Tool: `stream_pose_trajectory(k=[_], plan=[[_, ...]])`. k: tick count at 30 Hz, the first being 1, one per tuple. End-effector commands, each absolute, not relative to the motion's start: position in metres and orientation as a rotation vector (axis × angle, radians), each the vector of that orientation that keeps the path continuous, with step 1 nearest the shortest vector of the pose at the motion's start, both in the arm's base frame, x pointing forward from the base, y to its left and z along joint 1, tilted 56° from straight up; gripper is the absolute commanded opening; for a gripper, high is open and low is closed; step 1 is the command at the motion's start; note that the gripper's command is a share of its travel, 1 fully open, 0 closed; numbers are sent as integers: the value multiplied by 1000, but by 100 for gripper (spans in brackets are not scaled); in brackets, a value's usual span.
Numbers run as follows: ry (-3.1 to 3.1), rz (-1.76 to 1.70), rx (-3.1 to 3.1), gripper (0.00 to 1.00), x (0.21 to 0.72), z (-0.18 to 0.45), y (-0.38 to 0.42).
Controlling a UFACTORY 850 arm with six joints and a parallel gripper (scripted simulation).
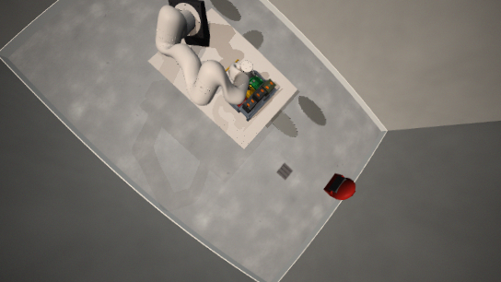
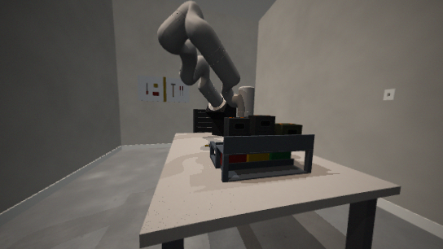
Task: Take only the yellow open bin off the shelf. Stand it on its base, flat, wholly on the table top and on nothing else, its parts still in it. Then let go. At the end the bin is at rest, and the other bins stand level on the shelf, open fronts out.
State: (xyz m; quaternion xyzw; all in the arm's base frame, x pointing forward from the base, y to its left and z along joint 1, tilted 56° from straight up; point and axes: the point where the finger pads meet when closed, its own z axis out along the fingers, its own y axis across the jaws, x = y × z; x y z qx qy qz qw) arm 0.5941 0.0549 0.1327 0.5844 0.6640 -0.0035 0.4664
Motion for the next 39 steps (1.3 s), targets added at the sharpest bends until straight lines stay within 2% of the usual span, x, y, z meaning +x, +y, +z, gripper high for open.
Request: stream_pose_trajectory(k=[1,39], plan=[[1630,-8,1434,100,594,133,55],[1630,-8,1434,100,604,124,47]])
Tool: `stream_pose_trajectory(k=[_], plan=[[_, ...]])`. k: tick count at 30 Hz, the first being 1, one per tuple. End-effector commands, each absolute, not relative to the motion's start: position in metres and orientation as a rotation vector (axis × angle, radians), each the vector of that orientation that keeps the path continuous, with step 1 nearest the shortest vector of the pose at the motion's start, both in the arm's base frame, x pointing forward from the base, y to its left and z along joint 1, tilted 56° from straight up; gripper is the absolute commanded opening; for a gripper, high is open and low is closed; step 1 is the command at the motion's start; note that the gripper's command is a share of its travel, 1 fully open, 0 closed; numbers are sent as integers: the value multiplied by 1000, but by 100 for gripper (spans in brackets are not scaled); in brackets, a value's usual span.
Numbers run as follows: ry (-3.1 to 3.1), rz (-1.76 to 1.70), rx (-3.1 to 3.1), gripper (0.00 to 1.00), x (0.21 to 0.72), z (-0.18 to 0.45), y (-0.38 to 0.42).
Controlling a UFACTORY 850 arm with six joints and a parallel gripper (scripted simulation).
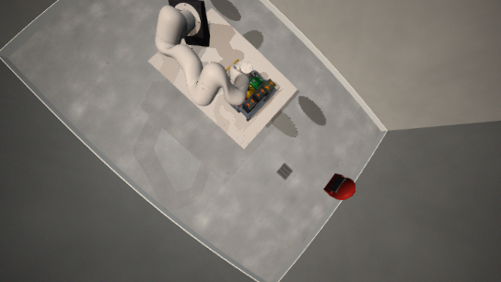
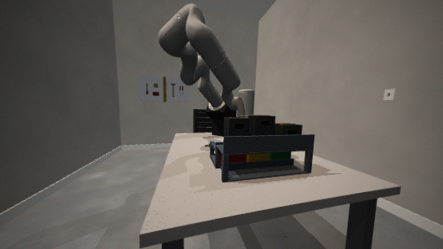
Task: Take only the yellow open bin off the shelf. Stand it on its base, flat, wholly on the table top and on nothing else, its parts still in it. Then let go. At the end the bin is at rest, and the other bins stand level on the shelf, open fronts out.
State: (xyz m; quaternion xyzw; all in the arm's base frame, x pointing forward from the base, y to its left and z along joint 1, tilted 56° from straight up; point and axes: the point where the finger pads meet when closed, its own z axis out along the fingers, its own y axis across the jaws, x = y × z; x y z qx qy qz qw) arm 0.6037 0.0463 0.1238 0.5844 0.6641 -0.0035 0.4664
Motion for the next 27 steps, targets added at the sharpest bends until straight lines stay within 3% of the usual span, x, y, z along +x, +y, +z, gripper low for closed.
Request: stream_pose_trajectory(k=[1,15,16,27], plan=[[1630,-8,1434,100,603,124,47],[1630,-8,1434,100,603,125,47],[1630,-8,1434,0,603,125,47],[1630,-8,1434,0,603,125,47]])
